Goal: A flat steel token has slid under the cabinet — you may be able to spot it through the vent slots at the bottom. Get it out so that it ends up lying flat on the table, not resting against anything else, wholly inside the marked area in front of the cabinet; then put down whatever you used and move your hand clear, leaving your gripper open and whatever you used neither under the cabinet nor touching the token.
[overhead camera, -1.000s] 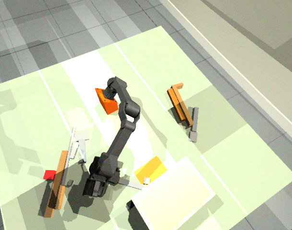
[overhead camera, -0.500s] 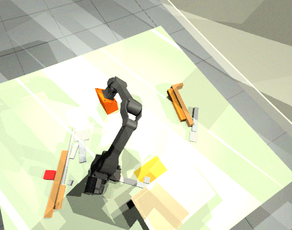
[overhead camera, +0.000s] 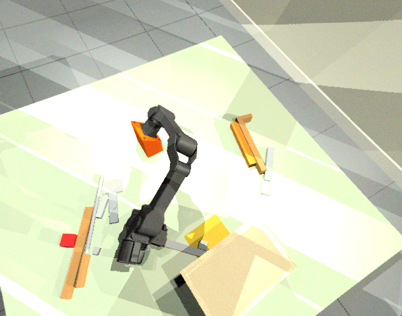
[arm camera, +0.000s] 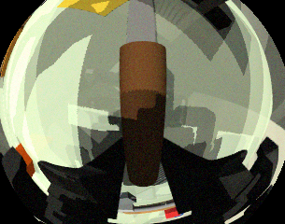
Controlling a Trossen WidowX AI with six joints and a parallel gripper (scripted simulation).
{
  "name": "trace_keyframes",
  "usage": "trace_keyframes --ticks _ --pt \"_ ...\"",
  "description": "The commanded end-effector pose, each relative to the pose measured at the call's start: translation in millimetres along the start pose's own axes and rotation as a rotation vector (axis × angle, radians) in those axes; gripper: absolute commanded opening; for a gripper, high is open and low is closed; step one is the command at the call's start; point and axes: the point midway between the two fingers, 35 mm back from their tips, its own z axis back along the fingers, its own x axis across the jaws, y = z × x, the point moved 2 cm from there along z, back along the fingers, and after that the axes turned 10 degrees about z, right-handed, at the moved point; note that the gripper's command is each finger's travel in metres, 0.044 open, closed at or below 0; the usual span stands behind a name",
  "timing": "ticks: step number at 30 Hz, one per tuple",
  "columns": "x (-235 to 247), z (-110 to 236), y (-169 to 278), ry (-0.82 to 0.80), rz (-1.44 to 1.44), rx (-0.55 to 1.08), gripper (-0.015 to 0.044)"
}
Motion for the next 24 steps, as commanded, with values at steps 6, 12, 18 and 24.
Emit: trace_keyframes --ticks 6,12,18,24 --pt "3 -1 18 -0.002 -0.001 -0.003 0.0000" --pt "5 0 31 -0.001 -0.001 -0.002 0.0000" --pt "7 0 45 -0.001 -0.001 -0.001 0.0000" --pt "9 0 59 -0.001 -0.001 0.000 0.0000"
